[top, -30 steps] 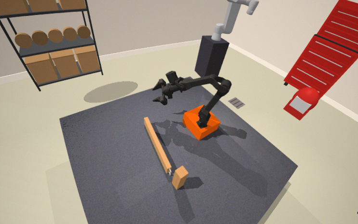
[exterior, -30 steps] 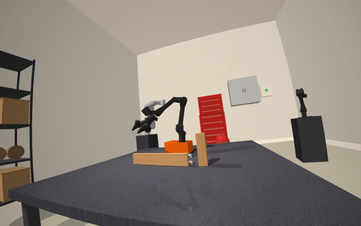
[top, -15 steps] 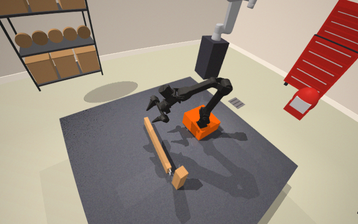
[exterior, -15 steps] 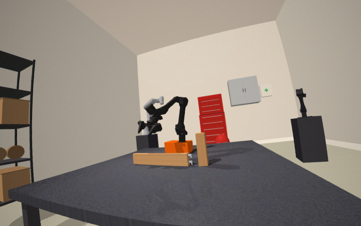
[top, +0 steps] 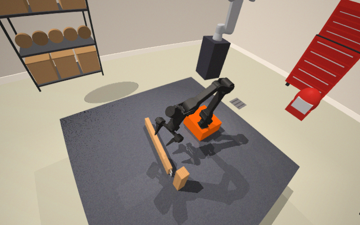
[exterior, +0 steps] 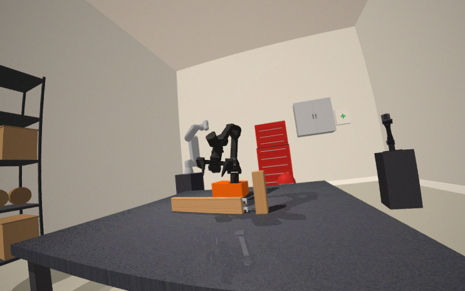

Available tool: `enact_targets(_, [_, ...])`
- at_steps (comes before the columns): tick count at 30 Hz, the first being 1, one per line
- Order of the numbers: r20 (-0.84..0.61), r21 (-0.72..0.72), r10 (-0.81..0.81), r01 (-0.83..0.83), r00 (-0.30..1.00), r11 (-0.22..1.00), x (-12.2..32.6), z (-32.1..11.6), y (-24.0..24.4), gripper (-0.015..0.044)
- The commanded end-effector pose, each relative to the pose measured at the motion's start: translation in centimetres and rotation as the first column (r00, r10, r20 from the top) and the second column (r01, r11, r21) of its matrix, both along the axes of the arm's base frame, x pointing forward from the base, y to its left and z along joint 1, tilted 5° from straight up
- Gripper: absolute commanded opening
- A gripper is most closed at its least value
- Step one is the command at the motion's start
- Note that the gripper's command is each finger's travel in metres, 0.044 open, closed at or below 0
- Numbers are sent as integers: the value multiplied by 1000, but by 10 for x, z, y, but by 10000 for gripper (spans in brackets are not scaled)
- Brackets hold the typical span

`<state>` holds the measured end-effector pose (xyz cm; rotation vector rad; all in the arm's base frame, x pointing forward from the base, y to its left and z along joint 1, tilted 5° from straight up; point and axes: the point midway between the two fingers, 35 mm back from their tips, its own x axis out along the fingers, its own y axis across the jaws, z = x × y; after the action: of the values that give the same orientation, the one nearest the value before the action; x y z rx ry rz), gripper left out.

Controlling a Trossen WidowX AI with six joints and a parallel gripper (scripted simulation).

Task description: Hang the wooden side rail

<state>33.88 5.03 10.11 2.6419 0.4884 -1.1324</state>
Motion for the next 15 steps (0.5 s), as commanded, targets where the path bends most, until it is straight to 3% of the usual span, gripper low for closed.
enact_targets(1, [-42,-1,82,-82,996,997,-16,-7,39,440])
enact_targets(15, [-130,-8,354,-358,926,934,-90,-18,149,440])
